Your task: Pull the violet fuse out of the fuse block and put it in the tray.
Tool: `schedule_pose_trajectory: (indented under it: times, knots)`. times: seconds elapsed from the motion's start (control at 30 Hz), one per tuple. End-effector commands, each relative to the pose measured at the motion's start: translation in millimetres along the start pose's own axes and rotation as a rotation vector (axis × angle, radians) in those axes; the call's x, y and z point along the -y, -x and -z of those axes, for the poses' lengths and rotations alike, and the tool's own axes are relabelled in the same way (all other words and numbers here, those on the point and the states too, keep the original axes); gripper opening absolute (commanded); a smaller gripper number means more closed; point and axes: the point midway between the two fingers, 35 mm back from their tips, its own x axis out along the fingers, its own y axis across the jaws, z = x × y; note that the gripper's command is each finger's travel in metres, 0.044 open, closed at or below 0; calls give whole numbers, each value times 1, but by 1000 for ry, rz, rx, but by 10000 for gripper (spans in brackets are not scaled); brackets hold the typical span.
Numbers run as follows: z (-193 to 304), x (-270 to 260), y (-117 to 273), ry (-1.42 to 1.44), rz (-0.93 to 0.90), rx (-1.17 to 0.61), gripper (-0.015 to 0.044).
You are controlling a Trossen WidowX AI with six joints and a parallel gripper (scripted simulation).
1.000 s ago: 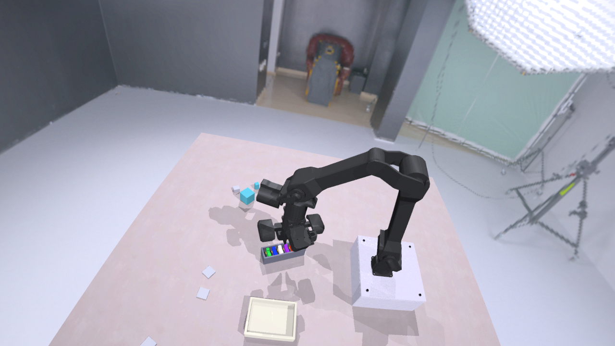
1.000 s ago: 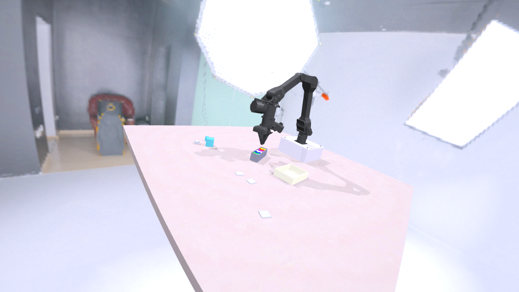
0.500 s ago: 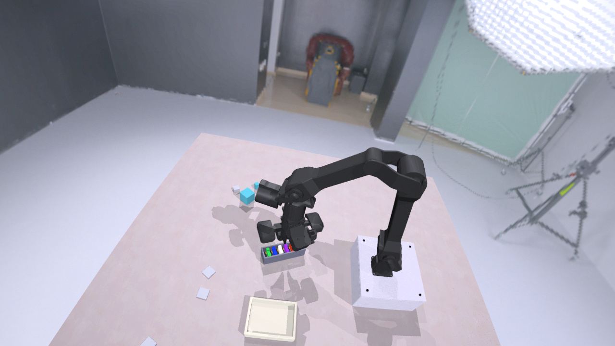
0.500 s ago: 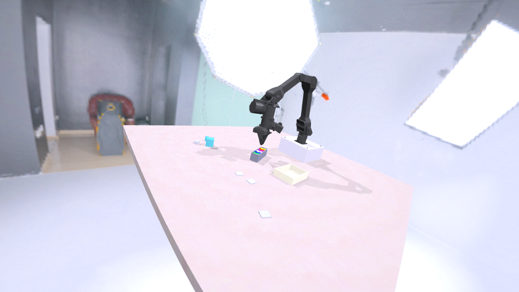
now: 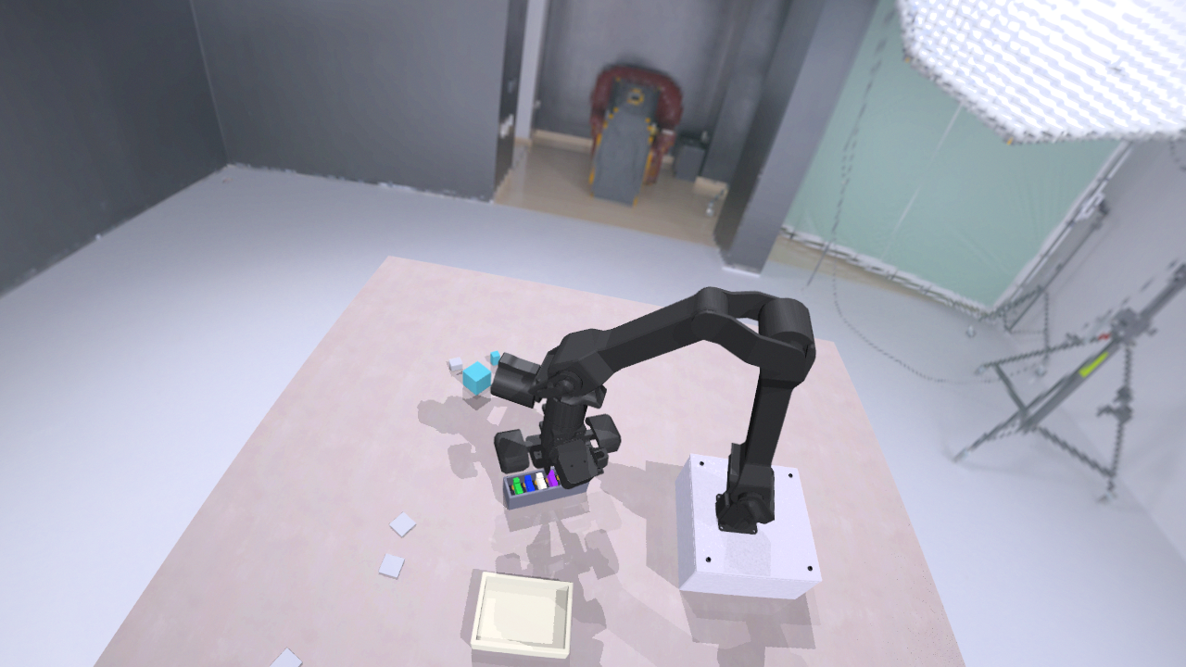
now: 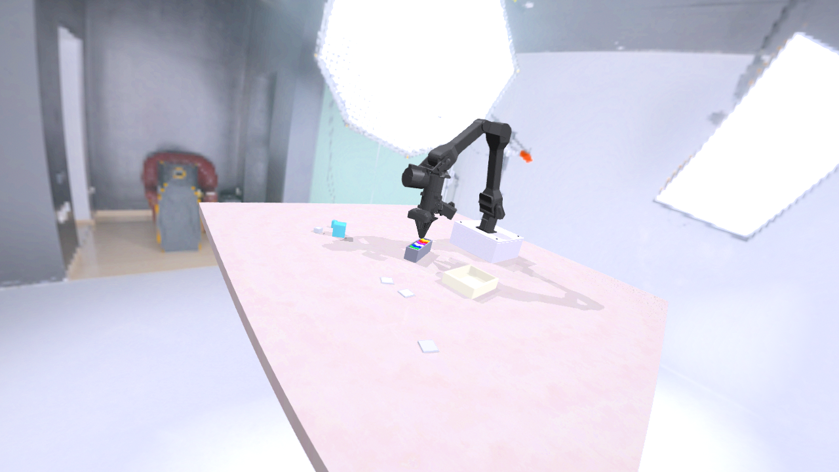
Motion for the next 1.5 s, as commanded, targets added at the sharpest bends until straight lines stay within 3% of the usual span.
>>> schedule_pose_trajectory:
  times: [0.0, 1.47]
  knots:
    - [-1, -3, -6, 4, -9, 0, 74]
    - [-2, -2, -23, 5, -5, 4, 61]
